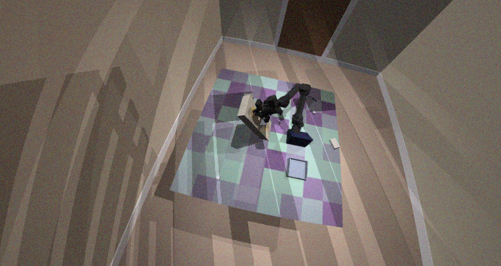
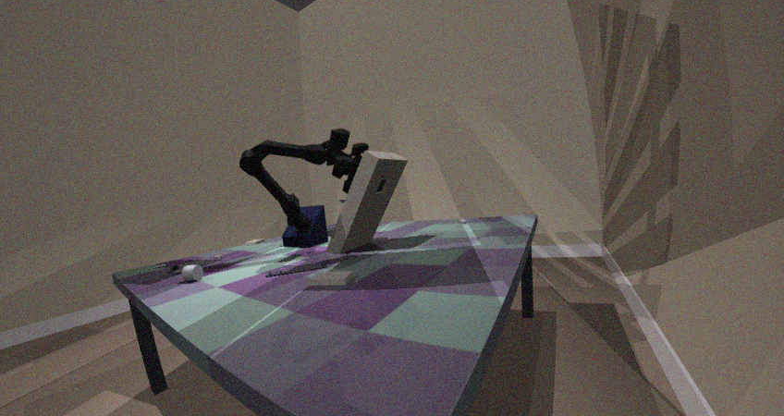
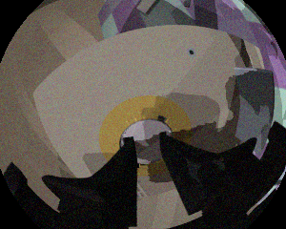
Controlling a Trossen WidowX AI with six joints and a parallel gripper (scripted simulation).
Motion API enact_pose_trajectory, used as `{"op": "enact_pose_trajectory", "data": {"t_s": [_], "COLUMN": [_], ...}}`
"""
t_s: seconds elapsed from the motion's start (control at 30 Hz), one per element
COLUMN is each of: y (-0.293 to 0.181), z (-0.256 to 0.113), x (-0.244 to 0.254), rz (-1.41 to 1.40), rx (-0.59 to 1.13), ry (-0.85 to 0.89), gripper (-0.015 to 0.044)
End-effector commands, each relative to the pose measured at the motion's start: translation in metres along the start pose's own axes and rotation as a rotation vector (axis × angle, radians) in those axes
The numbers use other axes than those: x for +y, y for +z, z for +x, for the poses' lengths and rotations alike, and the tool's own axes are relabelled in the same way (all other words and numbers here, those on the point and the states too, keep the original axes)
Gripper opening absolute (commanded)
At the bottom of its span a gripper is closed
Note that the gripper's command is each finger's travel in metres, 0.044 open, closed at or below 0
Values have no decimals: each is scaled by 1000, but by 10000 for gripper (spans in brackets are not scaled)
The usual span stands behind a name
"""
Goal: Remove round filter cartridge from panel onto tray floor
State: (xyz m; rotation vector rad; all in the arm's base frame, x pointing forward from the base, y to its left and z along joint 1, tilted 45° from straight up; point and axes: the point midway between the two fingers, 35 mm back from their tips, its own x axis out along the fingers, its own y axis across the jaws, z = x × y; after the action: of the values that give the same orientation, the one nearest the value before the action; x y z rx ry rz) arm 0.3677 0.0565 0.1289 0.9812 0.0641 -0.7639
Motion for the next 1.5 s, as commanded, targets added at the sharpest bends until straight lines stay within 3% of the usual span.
{"op": "enact_pose_trajectory", "data": {"t_s": [0.0,0.97,1.13,1.47], "y": [1,1,0,-4], "z": [6,6,3,-44], "x": [-1,-1,-1,-1], "rz": [-156,-1168,-1118,-1069], "rx": [6,9,11,23], "ry": [-8,-4,-6,-15], "gripper": [0,0,0,0]}}
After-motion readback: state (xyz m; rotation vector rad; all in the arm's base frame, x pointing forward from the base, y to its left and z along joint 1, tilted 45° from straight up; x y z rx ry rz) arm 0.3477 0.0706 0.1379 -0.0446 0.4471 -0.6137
